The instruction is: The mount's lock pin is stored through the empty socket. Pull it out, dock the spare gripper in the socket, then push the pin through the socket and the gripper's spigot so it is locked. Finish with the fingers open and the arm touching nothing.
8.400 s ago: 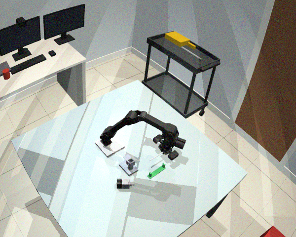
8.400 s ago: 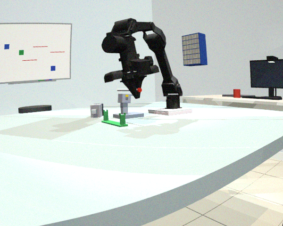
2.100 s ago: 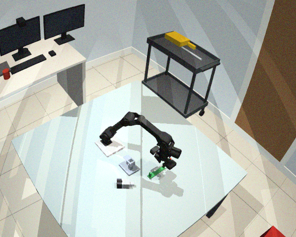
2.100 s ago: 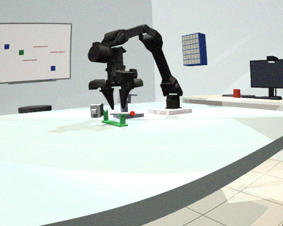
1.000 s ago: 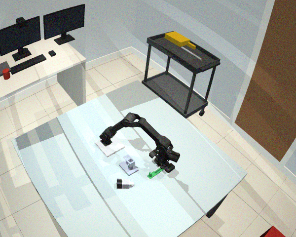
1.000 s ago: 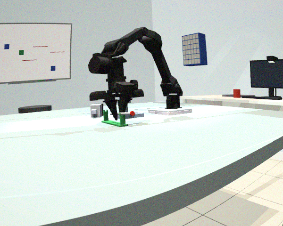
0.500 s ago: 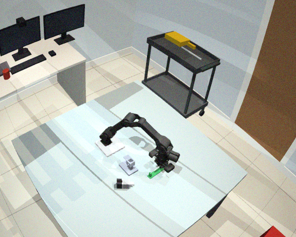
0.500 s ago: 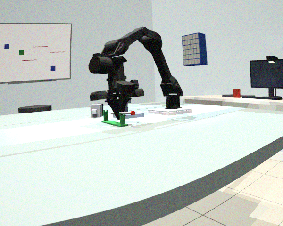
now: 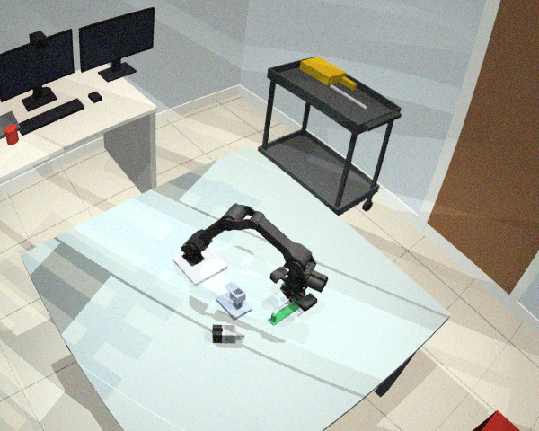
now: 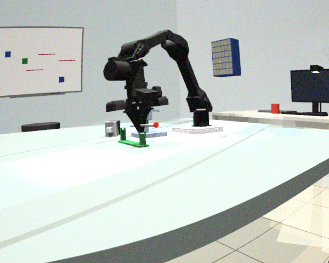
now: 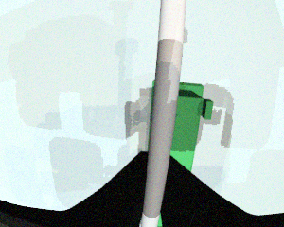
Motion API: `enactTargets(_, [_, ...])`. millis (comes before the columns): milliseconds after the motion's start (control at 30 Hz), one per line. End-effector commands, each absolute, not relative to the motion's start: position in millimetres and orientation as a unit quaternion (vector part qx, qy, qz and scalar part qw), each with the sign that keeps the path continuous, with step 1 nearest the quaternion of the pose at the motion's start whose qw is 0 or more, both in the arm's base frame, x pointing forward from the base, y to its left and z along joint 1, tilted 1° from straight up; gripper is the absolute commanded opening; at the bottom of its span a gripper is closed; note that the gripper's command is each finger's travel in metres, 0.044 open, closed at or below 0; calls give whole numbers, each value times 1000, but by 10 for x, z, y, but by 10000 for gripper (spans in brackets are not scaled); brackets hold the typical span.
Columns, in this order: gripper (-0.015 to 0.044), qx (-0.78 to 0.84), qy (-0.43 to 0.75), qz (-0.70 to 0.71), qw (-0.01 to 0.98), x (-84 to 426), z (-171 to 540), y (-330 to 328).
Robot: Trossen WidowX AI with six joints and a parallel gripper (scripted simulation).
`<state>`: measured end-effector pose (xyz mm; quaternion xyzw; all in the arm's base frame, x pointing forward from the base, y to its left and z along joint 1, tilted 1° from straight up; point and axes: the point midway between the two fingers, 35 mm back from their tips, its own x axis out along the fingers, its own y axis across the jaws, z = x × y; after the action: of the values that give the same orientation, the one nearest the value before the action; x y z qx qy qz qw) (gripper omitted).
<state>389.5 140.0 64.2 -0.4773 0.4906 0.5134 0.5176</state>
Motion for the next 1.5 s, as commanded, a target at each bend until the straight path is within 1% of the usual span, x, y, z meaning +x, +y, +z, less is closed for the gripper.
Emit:
enactTargets(0, [0, -478, 489, 513, 519, 3902, 734, 1405])
enactTargets(400, [0, -476, 494, 515, 514, 3879, 698, 1374])
enactTargets(1000, [0, -481, 491, 516, 511, 3997, 838, 857])
enactTargets(1467, [0, -479, 493, 519, 508, 4004, 703, 837])
